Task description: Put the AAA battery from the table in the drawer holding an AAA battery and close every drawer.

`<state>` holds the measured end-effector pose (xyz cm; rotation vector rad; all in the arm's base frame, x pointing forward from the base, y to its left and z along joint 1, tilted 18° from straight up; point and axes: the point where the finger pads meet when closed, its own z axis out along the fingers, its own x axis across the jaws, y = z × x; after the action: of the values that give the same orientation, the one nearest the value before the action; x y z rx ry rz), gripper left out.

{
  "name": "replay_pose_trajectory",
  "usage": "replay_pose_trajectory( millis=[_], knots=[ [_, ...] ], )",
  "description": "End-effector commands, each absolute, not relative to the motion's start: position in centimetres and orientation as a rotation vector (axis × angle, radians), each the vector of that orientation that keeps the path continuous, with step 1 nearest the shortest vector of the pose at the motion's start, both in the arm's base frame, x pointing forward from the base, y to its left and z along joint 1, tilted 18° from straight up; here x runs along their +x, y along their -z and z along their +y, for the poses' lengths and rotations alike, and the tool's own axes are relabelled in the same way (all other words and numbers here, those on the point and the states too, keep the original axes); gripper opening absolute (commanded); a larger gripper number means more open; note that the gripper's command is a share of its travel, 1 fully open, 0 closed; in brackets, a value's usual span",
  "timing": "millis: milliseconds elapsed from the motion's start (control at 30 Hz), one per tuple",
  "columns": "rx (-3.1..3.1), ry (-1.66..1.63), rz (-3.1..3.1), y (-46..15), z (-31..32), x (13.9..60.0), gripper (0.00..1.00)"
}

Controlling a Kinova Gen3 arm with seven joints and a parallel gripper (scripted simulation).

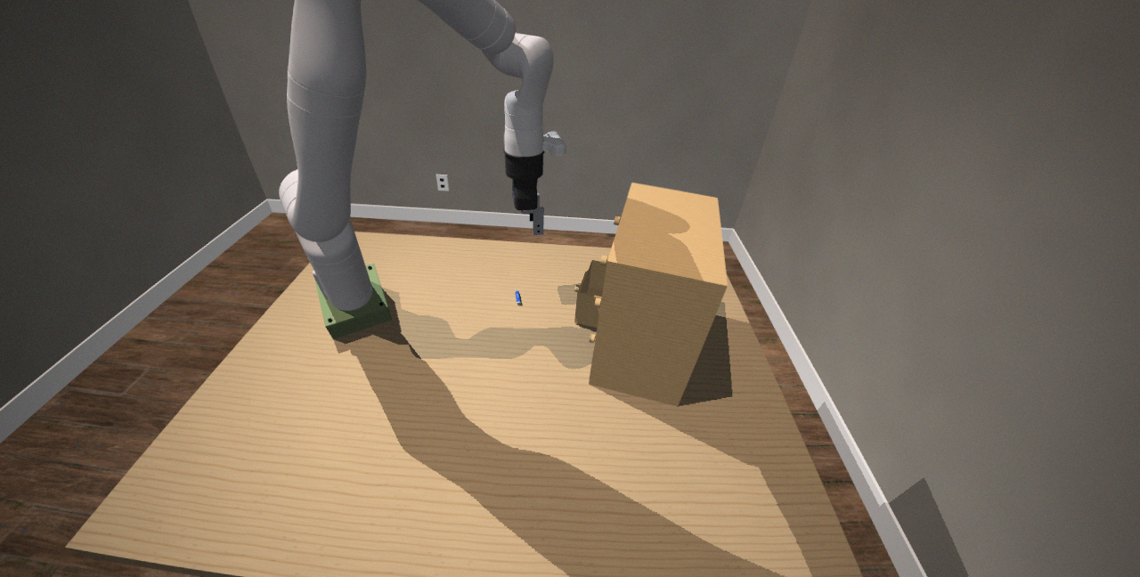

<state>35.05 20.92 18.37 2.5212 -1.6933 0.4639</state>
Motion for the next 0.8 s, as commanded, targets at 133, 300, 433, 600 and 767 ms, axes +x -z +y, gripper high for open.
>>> replay_pose_trajectory(
  millis=[133, 300, 433, 600, 767],
  knots=[
    [2.616, -0.447, -1.491, -16.9, 20.1, 34.9, 1.0],
    [2.665, -0.439, -1.378, -16.1, 19.8, 34.9, 1.0],
    [2.725, -0.427, -1.219, -15.2, 19.5, 34.8, 1.0],
    [2.79, -0.409, -1.009, -13.9, 19.1, 34.7, 1.0],
    [2.832, -0.393, -0.836, -12.8, 18.7, 34.6, 1.0]
  ],
)
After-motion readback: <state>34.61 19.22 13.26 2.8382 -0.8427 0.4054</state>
